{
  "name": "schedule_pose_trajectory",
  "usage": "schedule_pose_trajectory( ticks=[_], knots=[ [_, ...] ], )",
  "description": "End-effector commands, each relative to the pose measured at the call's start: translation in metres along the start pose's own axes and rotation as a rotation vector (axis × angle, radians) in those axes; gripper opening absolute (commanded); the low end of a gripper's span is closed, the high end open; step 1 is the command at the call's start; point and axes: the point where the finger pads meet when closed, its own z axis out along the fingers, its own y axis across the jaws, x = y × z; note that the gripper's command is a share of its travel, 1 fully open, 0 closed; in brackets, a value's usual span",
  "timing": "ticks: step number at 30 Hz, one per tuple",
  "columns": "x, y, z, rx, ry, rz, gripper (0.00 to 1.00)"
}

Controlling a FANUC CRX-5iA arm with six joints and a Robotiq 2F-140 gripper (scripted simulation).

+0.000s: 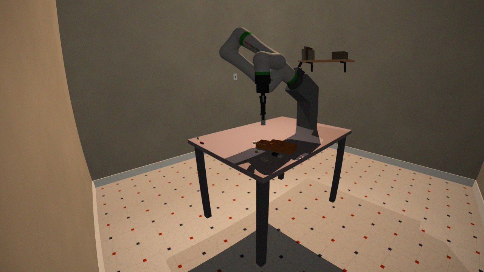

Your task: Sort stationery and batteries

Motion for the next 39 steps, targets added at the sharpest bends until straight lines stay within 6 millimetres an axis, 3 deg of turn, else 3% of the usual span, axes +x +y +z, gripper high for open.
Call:
schedule_pose_trajectory(
  ticks=[1,2,3,17,19,34,36,39],
  knots=[
    [0.024,0.005,0.007,0.005,-0.001,0.119,0.23],
    [0.024,0.005,0.007,0.005,-0.001,0.119,0.23],
    [0.032,0.007,0.008,0.006,-0.001,0.226,0.23],
    [0.143,0.037,0.031,0.008,-0.004,0.730,0.23],
    [0.143,0.037,0.031,0.008,-0.004,0.730,0.23],
    [0.261,0.069,0.054,0.008,-0.004,0.730,0.23],
    [0.261,0.069,0.054,0.008,-0.004,0.730,0.23],
    [0.285,0.075,0.059,0.008,-0.004,0.730,0.23]
  ],
)
